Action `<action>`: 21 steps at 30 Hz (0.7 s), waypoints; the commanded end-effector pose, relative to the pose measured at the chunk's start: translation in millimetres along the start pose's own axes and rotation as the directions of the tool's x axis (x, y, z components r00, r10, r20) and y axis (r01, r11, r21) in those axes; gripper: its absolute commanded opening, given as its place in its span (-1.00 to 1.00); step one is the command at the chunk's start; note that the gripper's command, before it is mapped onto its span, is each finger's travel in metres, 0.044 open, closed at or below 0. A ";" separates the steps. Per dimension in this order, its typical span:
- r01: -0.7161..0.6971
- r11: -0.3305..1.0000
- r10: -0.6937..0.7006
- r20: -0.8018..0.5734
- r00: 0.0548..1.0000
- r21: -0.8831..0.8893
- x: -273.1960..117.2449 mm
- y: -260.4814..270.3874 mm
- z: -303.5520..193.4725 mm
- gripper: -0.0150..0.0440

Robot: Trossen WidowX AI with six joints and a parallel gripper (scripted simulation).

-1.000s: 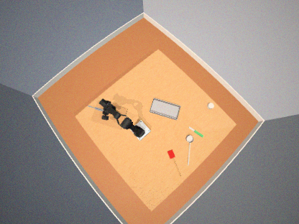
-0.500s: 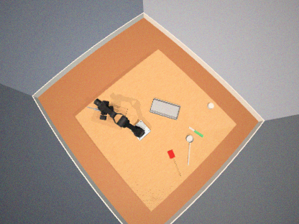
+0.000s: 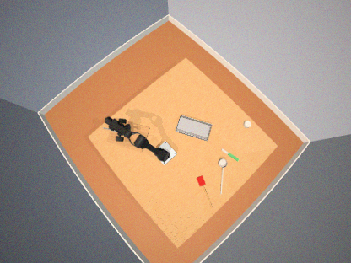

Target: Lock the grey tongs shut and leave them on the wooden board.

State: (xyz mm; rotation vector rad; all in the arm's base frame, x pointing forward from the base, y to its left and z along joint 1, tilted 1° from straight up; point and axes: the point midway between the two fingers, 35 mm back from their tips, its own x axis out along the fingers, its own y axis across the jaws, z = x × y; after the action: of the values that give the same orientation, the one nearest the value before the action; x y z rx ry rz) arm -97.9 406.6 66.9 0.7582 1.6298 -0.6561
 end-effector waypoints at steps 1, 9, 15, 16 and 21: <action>-0.016 1.000 0.017 0.067 0.998 -0.020 -6.1 -0.6 -1.2 -1.00; -0.021 0.999 0.025 0.126 0.992 -0.033 -9.6 -2.7 0.5 -1.00; -0.021 0.999 0.025 0.126 0.992 -0.033 -9.6 -2.7 0.5 -1.00; -0.021 0.999 0.025 0.126 0.992 -0.033 -9.3 -2.6 0.5 -1.00; -0.021 0.999 0.025 0.126 0.992 -0.033 -4.0 -2.2 0.7 -1.00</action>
State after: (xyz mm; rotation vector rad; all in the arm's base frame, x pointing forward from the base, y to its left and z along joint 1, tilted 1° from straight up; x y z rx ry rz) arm -99.0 401.8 72.6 0.6947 1.5108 -0.6585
